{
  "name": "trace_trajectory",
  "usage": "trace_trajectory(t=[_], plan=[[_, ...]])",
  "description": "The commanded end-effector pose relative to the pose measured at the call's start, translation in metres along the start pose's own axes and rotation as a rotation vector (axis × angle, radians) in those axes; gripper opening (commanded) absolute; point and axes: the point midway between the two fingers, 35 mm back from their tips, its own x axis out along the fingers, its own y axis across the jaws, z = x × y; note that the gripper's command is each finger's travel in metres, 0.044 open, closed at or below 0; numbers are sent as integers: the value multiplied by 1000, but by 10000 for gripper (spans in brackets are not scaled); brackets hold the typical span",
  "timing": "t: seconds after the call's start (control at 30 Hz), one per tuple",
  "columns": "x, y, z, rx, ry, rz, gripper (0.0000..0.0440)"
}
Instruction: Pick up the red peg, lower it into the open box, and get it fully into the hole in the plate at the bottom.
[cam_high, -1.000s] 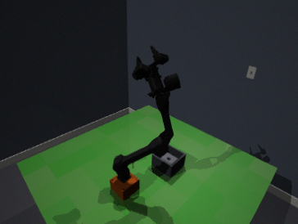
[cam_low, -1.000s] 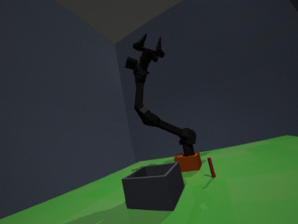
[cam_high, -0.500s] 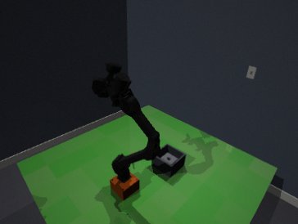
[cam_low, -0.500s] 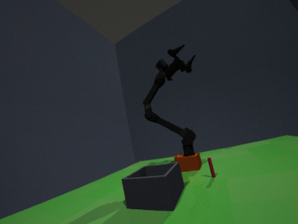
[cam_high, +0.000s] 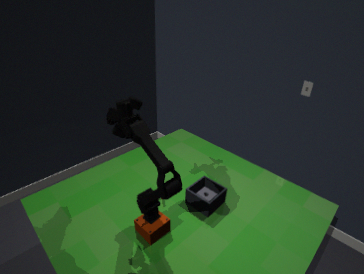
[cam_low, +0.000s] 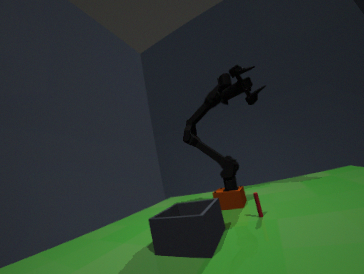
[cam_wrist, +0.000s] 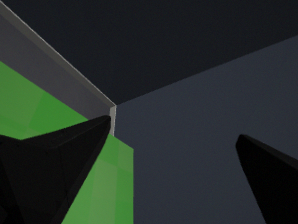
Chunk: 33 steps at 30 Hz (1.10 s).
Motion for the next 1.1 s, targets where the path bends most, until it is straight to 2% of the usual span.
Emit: trace_trajectory(t=[0.0, 0.47, 1.07], plan=[[15, 18, -19, 52, 87, 39, 440], [50, 78, -106, 378, 464, 114, 440], [49, 136, -200, 840, 903, 48, 440]])
